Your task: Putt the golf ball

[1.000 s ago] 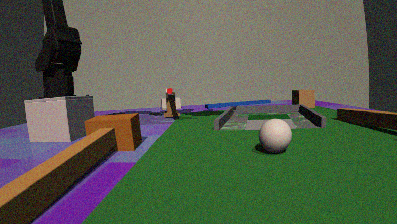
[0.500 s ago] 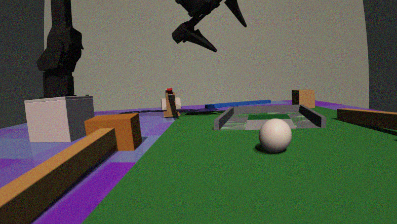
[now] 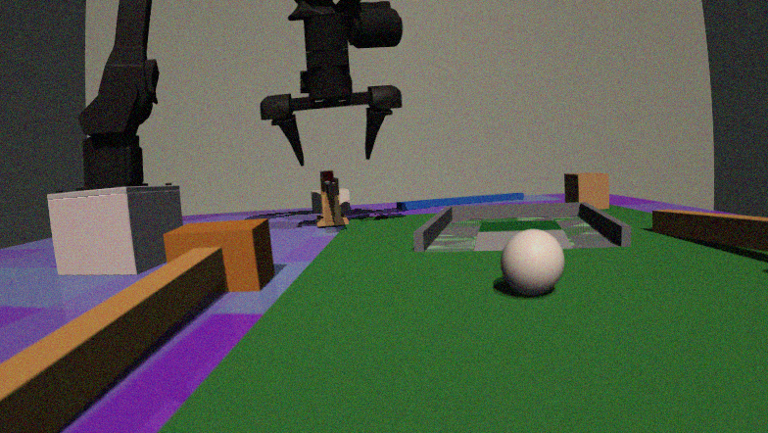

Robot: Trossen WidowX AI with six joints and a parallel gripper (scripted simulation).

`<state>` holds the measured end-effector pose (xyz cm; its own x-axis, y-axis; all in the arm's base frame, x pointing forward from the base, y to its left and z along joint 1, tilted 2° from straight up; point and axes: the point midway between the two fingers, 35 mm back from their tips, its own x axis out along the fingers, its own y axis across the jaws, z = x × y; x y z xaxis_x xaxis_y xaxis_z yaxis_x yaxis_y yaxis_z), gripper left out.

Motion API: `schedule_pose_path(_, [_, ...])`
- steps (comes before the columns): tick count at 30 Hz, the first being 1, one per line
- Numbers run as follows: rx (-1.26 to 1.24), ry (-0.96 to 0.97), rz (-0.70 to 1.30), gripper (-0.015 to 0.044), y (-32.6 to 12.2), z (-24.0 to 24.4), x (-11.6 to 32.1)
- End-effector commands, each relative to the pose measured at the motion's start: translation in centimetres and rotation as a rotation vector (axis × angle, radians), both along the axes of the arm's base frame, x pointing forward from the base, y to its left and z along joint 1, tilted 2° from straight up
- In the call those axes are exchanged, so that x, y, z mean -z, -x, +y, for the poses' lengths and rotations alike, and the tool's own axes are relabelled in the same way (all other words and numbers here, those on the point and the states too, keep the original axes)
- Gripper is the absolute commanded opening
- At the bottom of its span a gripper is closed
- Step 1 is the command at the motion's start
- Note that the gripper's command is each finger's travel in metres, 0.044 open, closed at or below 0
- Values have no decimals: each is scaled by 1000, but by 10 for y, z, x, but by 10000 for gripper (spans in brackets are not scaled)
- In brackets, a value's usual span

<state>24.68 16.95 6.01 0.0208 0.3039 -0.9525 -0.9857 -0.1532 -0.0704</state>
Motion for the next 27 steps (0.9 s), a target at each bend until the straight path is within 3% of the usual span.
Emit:
schedule_pose_path(1, [-31,2,26,440,6,1,2])
schedule_pose_path(27, [-31,2,26,440,5,2,50])
